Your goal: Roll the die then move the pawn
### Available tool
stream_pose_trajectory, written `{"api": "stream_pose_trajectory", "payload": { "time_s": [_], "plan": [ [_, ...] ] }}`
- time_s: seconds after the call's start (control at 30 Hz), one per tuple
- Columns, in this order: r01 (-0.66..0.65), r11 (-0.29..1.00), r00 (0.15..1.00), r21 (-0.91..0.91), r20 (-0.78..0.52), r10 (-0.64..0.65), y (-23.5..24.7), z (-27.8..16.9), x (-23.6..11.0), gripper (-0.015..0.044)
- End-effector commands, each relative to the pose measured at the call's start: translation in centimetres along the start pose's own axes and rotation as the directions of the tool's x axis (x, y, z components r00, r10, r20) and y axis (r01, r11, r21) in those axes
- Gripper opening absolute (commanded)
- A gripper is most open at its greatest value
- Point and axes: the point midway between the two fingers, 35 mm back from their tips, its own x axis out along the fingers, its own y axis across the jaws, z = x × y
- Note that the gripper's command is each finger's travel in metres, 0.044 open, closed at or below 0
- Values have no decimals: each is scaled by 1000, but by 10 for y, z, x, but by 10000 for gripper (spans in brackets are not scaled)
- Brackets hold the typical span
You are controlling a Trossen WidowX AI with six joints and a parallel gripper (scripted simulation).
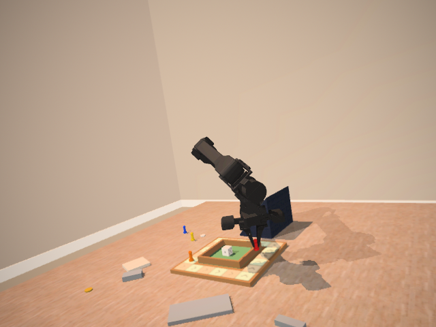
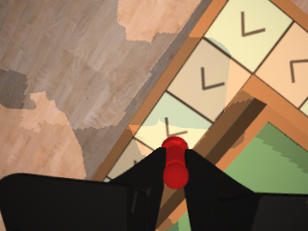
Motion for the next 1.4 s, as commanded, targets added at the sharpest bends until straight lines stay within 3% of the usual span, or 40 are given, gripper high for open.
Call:
{"api": "stream_pose_trajectory", "payload": {
  "time_s": [0.0,0.6,0.93,1.07,1.17,1.37],
  "plan": [
    [3,1000,1000,-8,-11,-3,0,-4,21,0],
    [4,1000,1000,-8,-11,-4,0,-4,43,0],
    [0,1000,1000,0,-9,0,0,-2,35,263],
    [2,1000,1000,-8,-10,-2,0,-2,-9,368],
    [2,1000,1000,-9,-10,-2,0,-2,-12,440],
    [1,996,1000,93,-10,0,-6,-28,-35,440]
  ]
}}
